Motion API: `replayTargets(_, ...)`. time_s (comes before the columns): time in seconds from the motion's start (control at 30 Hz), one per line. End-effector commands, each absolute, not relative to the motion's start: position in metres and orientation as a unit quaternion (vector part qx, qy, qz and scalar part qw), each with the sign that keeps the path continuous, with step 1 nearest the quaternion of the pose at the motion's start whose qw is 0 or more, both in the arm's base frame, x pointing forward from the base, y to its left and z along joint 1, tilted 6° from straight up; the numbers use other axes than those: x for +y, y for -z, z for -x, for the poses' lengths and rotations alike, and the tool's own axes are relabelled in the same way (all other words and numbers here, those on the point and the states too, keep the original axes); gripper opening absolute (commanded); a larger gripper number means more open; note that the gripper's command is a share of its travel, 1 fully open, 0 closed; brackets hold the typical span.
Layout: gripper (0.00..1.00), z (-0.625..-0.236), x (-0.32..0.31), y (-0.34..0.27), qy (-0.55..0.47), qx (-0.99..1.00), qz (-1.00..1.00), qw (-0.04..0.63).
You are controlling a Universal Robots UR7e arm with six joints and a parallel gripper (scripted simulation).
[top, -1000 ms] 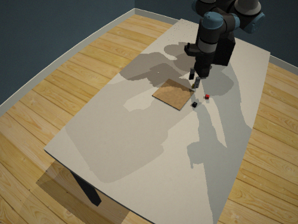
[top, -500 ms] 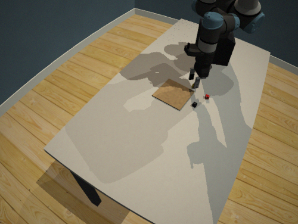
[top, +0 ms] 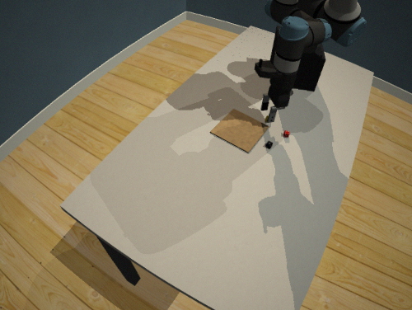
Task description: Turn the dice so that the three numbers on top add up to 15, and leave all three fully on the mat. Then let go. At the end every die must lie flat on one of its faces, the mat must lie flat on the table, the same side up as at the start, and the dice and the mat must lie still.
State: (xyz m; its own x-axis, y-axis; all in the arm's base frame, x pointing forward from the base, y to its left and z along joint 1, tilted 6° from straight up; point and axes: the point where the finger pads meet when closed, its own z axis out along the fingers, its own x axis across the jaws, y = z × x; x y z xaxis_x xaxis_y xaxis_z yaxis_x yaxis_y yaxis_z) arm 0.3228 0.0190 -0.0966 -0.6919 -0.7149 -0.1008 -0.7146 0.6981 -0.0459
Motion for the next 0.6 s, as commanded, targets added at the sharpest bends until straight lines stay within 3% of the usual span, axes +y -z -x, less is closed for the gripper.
replayTargets(0.0, 1.0, -0.3201, 0.0205, 0.0976, 0.0, 0.92, 0.389, 0.054)
replayTargets(0.57, 1.0, -0.3276, 0.024, 0.0967, 0.0, 0.92, 0.389, 0.054)
